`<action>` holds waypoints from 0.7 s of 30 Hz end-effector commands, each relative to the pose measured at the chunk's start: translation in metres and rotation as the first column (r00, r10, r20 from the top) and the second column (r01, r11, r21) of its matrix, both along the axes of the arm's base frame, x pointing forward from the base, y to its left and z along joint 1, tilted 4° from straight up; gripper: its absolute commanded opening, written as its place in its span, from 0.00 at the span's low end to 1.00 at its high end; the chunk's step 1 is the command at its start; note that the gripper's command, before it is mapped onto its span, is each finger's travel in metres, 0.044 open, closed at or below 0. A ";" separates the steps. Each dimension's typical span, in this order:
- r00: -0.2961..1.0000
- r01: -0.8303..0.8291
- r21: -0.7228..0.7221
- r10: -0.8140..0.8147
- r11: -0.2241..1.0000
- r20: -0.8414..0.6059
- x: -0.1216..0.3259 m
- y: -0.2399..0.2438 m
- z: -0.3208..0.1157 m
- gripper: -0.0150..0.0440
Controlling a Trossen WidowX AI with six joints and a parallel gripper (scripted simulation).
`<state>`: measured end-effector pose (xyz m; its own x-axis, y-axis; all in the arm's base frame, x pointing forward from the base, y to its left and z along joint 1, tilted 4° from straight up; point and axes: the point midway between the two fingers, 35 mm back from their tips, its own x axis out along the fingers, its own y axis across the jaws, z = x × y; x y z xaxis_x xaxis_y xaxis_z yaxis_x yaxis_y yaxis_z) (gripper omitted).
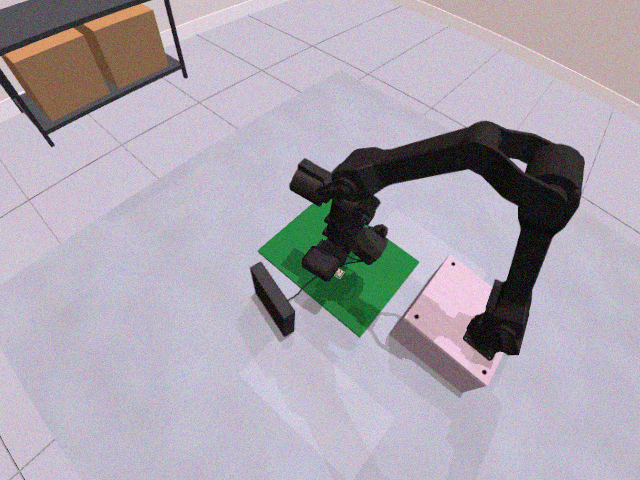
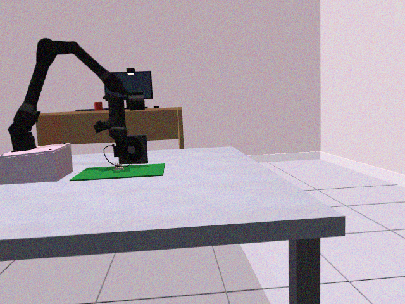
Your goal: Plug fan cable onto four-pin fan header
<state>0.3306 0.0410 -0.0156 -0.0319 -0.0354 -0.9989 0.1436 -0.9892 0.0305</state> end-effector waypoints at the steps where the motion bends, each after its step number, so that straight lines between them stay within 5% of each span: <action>1: 1.000 -0.001 0.004 0.001 1.000 -0.006 -0.001 0.000 -0.017 0.25; 21: 1.000 -0.007 0.005 0.007 1.000 -0.006 -0.003 0.000 -0.020 0.25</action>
